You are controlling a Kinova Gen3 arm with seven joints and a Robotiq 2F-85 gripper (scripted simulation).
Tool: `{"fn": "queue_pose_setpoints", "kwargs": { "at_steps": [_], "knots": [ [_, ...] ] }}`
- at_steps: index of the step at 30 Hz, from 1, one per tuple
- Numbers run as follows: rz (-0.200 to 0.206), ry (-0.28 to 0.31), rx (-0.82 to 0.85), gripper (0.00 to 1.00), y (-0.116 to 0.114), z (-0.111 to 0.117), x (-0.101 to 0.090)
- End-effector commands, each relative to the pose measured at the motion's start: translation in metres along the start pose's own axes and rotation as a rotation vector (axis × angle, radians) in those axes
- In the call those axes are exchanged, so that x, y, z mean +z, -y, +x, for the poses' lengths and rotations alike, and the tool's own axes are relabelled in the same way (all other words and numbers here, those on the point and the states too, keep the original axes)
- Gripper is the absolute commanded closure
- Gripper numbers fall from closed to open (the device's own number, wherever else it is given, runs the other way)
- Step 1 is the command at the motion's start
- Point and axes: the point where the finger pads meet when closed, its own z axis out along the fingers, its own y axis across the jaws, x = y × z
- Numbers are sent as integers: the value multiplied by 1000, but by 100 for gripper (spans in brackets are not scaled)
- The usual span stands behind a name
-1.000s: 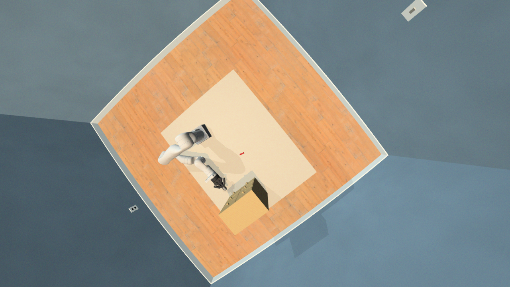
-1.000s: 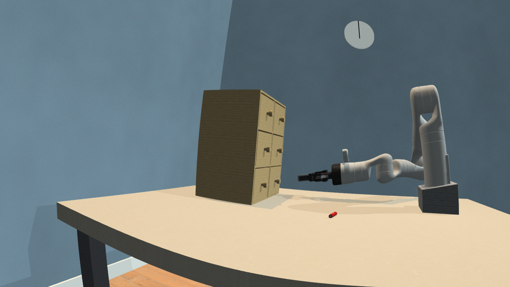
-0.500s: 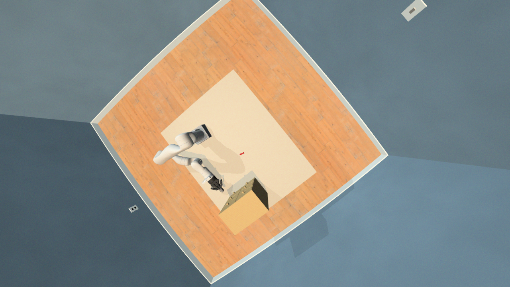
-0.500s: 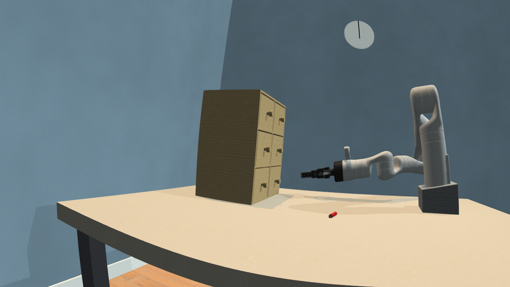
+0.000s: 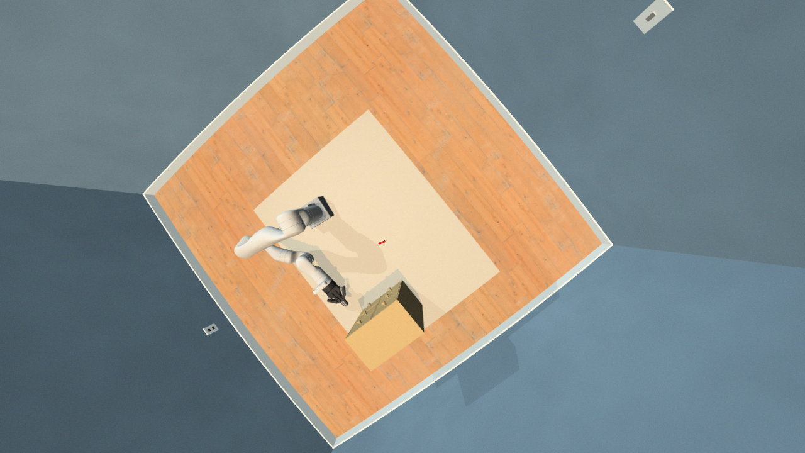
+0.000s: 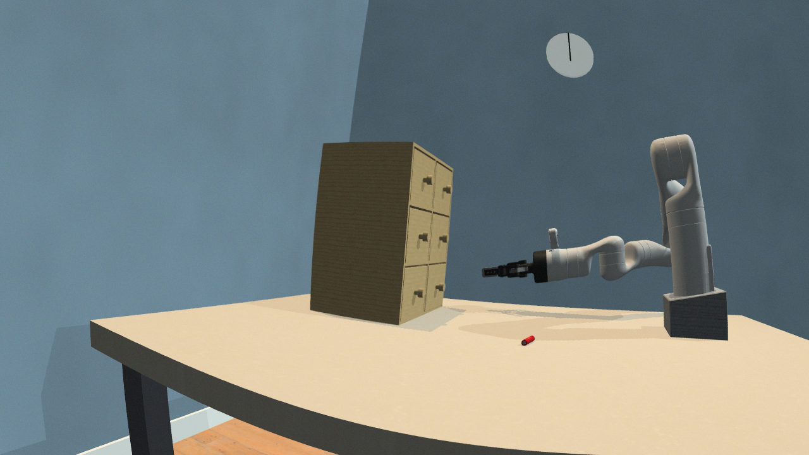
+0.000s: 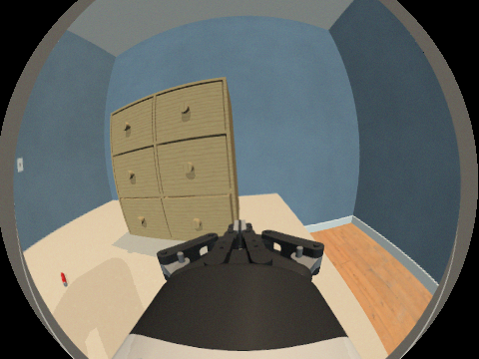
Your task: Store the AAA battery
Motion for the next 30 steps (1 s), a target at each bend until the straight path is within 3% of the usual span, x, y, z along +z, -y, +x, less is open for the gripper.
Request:
{"fn": "queue_pose_setpoints", "kwargs": {
  "at_steps": [1,30],
  "knots": [
    [-9,5,-1,100,-15,2,-4],
    [-9,9,4,100,-72,18,-20]
  ]
}}
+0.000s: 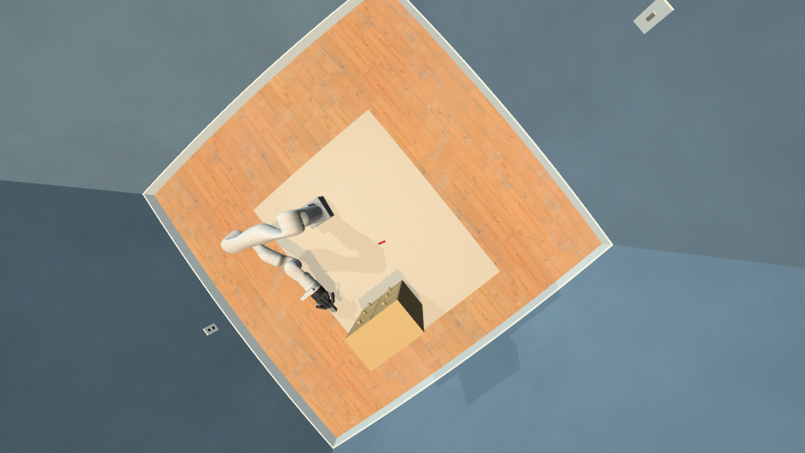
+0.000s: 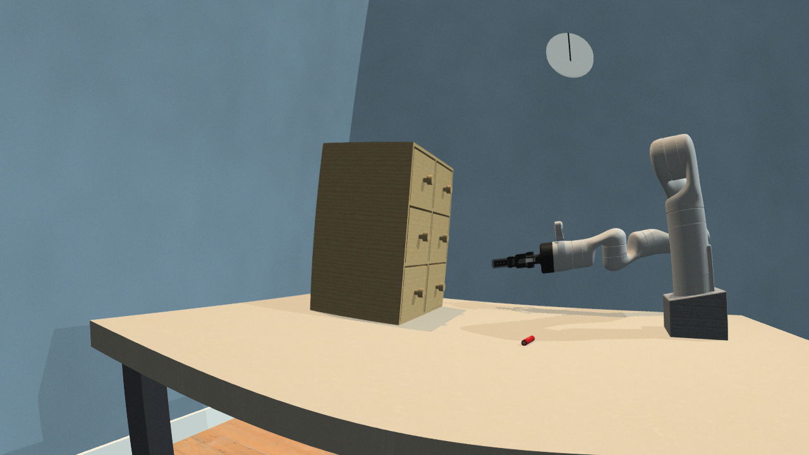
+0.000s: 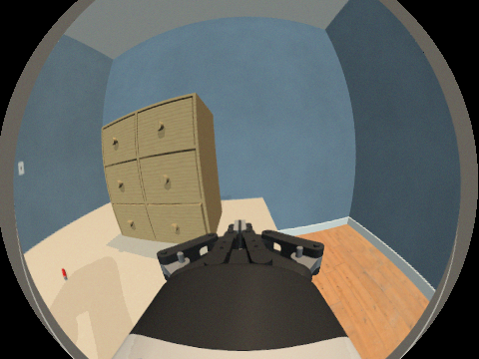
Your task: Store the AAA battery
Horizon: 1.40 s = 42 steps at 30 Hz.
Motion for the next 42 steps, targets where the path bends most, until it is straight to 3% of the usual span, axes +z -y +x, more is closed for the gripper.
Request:
{"fn": "queue_pose_setpoints", "kwargs": {
  "at_steps": [1,42],
  "knots": [
    [-8,5,3,100,-13,2,-4],
    [-9,3,-7,100,-75,21,-21]
  ]
}}
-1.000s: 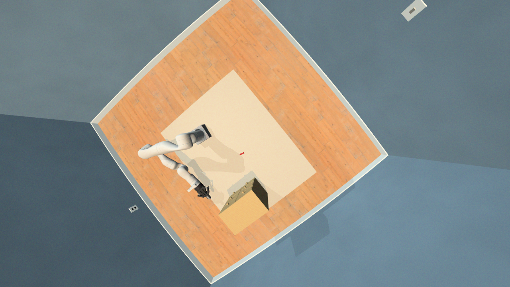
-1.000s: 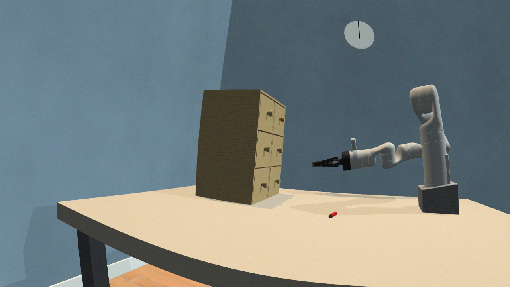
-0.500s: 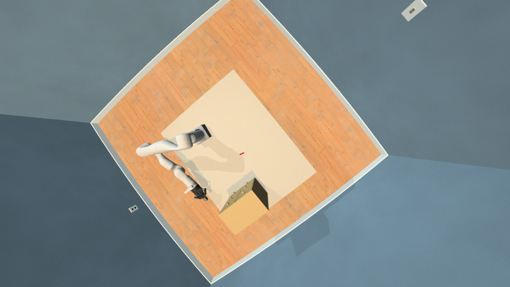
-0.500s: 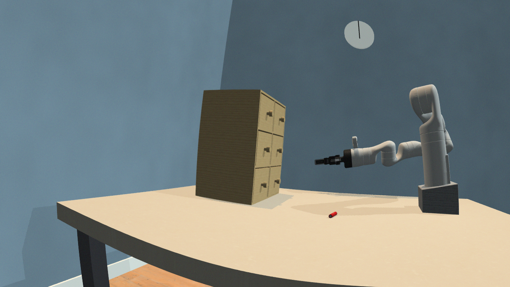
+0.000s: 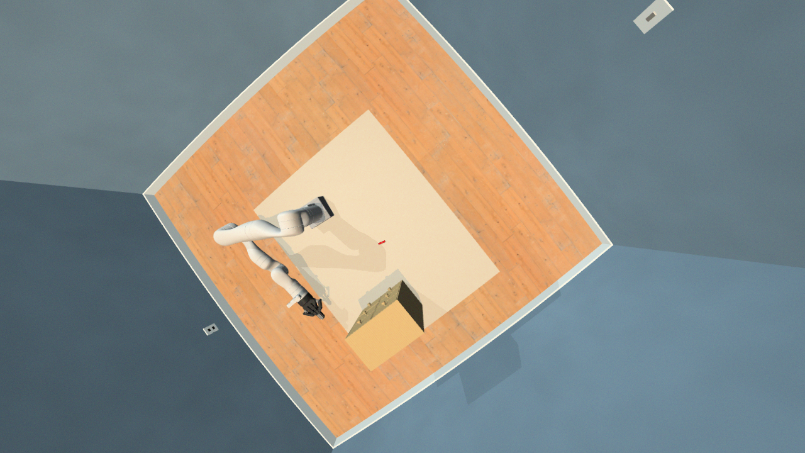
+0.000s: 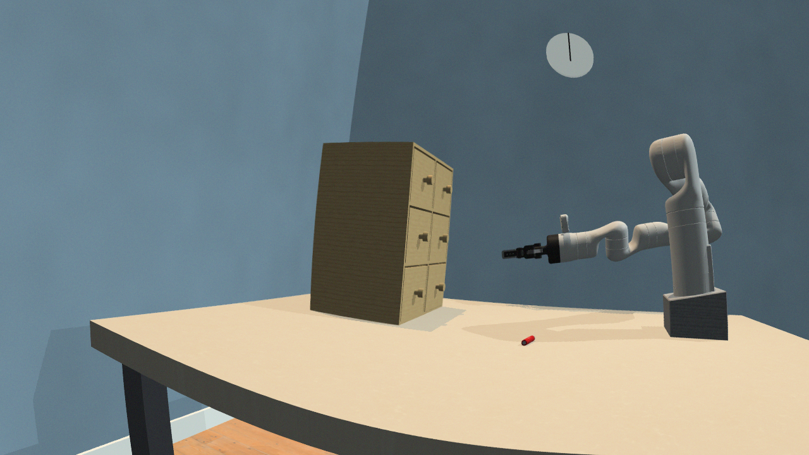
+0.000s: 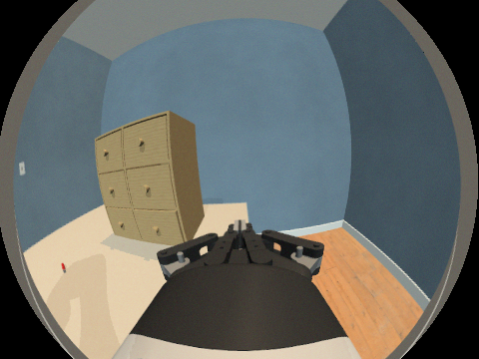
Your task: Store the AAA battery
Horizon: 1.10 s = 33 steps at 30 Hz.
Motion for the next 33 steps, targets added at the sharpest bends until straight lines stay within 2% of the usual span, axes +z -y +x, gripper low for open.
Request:
{"fn": "queue_pose_setpoints", "kwargs": {
  "at_steps": [1,33],
  "knots": [
    [-5,3,6,100,-7,1,-3],
    [-4,2,3,100,-24,6,-8]
  ]
}}
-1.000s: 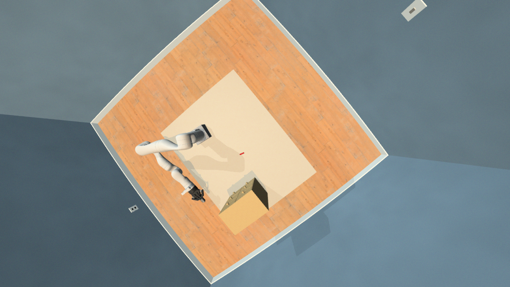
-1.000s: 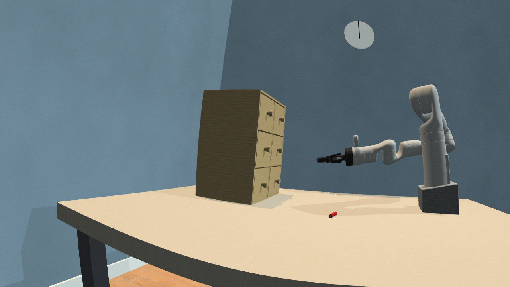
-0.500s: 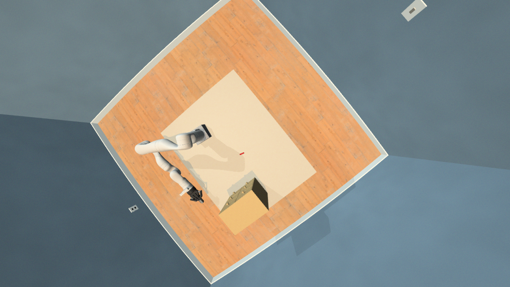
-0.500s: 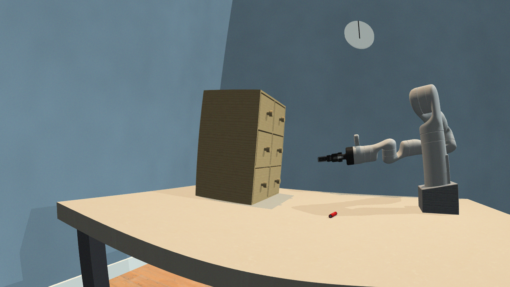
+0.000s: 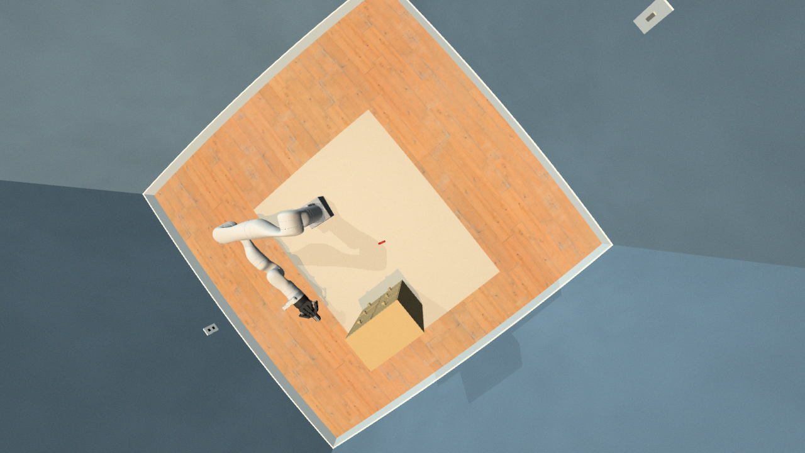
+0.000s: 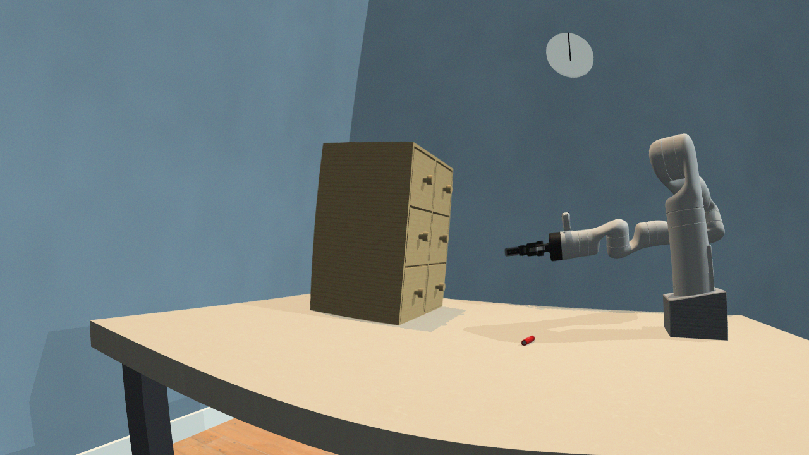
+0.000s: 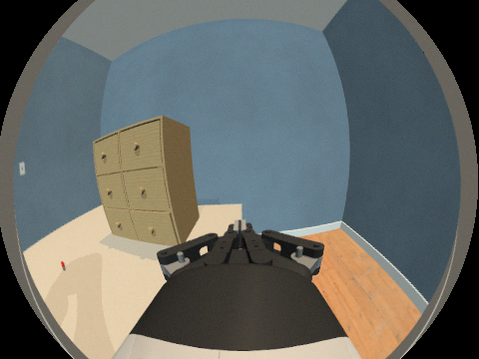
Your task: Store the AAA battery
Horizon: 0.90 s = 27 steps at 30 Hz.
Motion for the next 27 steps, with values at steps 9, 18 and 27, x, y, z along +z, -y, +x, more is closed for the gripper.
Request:
{"fn": "queue_pose_setpoints", "kwargs": {
  "at_steps": [9,18,27],
  "knots": [
    [-2,2,7,100,-4,1,-2],
    [-2,2,7,100,-4,1,-2],
    [-5,9,8,100,-3,2,-2]
  ]
}}
